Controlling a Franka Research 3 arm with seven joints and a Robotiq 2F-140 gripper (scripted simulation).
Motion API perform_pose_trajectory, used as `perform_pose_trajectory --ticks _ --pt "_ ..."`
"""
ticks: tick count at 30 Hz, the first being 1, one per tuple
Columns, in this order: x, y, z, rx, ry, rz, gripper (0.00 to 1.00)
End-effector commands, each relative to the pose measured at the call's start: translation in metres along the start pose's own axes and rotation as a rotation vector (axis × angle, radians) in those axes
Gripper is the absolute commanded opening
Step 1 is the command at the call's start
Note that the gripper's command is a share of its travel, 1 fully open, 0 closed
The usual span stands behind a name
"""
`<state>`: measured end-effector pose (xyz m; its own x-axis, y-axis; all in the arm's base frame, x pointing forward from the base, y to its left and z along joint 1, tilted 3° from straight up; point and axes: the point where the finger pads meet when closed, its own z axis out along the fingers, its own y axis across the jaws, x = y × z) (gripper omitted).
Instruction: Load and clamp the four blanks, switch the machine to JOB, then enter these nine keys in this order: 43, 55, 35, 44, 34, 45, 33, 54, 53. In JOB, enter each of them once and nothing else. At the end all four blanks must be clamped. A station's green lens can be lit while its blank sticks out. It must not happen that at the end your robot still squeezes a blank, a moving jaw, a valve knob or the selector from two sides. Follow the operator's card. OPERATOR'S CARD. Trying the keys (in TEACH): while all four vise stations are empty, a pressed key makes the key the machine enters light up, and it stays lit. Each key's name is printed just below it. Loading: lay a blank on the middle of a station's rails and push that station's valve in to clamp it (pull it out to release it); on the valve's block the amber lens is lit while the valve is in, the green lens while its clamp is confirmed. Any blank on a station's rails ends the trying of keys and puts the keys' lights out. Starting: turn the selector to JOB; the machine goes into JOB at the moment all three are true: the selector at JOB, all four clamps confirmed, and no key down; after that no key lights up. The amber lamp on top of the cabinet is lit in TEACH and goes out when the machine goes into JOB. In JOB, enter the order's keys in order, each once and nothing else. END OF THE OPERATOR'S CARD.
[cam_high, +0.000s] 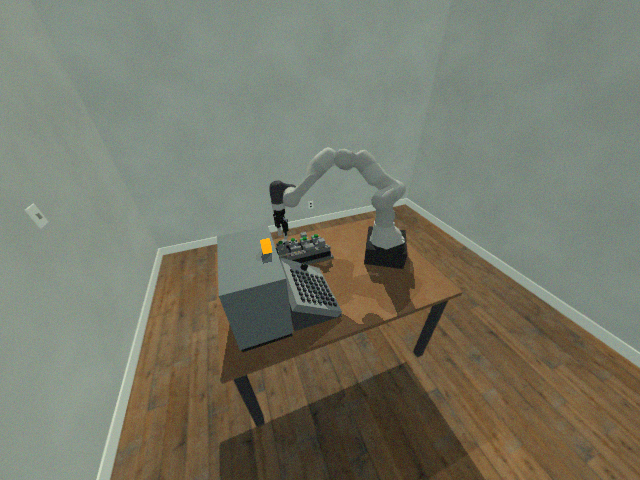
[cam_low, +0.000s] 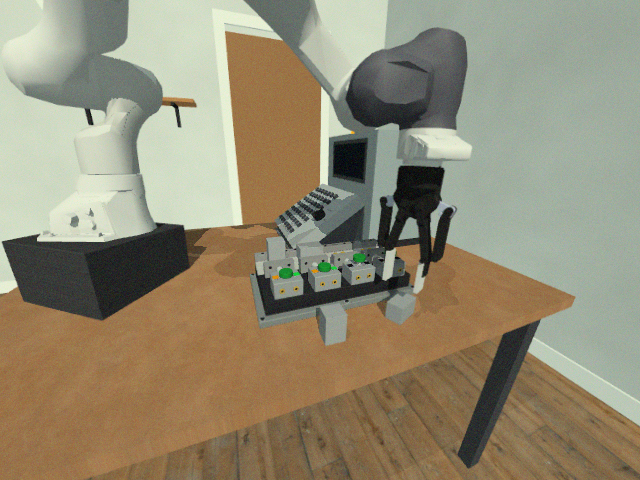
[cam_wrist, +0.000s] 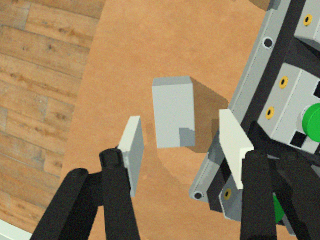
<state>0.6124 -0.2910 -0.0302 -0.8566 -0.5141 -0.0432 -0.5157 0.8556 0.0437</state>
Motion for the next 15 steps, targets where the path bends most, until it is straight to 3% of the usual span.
perform_pose_trajectory --ticks 1,15 --pt "-0.003 -0.004 0.011 0.012 -0.008 0.015 0.4" --pt "-0.003 -0.004 0.029 0.012 -0.008 0.015 0.4"
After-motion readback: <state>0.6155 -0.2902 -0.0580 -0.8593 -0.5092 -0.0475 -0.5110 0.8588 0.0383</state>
